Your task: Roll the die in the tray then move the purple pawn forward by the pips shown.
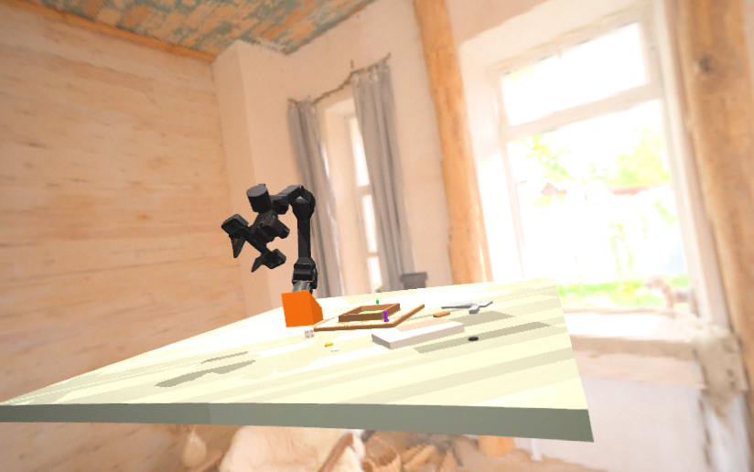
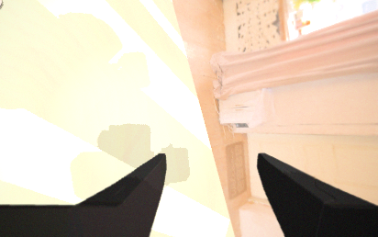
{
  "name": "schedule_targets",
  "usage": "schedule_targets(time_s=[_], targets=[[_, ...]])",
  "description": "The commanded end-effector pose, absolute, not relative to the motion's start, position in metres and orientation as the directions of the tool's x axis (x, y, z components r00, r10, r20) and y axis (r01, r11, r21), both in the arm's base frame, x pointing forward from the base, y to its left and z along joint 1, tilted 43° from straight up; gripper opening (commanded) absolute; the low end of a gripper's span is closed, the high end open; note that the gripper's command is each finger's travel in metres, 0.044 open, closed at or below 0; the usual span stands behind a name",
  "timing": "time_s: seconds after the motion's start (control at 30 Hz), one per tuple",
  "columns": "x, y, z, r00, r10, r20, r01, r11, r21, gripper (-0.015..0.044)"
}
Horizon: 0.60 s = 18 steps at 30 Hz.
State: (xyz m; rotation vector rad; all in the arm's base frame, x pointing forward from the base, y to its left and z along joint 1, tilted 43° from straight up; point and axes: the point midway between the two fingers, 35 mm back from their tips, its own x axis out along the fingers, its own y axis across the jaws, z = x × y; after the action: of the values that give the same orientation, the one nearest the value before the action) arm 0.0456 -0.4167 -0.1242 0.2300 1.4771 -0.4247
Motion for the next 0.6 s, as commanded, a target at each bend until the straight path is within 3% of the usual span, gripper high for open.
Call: schedule_targets(time_s=[0.0, 0.17, 0.37, 0.57], targets=[[0.078, -0.357, -0.143, 0.096, 0.076, -0.992, 0.156, 0.984, 0.09, 0.0275], [0.108, -0.281, -0.151, 0.127, 0.336, -0.933, -0.165, 0.935, 0.314, 0.0275], [0.129, -0.187, -0.141, 0.112, 0.634, -0.765, -0.512, 0.697, 0.502, 0.0275], [0.127, -0.181, -0.142, 0.108, 0.662, -0.742, -0.543, 0.664, 0.514, 0.0275]])
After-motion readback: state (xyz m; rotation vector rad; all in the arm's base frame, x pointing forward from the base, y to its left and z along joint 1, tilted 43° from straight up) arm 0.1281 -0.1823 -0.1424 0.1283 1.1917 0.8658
